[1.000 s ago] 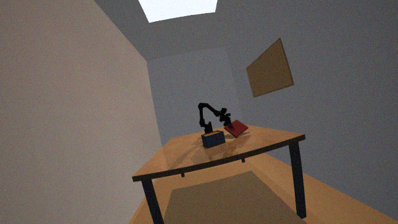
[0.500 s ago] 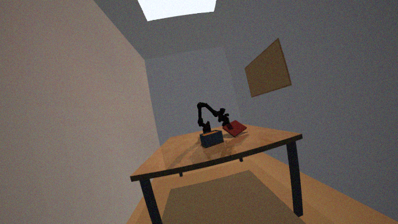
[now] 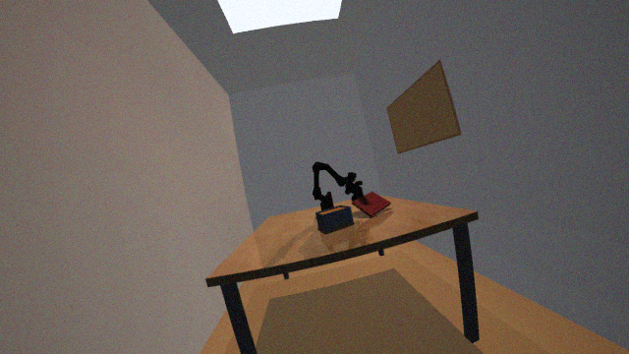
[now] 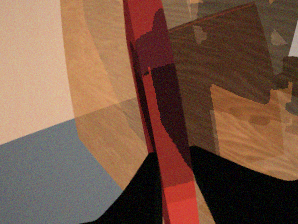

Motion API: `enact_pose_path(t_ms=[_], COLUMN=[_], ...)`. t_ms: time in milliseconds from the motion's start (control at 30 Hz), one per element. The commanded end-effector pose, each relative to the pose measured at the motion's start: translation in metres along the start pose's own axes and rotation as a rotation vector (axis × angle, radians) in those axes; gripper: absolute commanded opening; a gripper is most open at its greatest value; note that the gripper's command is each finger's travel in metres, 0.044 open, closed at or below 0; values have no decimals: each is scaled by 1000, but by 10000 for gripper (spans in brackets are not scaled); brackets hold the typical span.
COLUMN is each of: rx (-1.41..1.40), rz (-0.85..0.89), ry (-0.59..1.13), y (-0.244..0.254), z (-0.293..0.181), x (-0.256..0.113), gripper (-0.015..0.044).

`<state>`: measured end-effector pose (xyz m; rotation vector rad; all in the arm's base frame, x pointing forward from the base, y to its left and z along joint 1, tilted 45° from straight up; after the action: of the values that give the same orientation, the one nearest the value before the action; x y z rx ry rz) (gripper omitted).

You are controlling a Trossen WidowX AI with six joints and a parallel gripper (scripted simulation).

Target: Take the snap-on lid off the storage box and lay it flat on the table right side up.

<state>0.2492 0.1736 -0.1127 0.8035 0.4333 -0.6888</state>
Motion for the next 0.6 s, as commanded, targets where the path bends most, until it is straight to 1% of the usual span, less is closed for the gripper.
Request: enact_pose_path(t_ms=[0, 567], rx=[-4, -4], rz=[-32, -32], ry=[-14, -14], y=[-11, -22], z=[5, 6], x=[8, 16], gripper=[0, 0])
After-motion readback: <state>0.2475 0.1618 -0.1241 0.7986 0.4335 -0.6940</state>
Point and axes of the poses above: the point midway between the two fingers, 35 mm back from their tips, its own x axis out along the fingers, its own y axis across the jaws, z = x × y, the point moved 9 cm from there along -x, back along the fingers, and after that the axes turned 4 degrees about x, right-handed, at the moved point
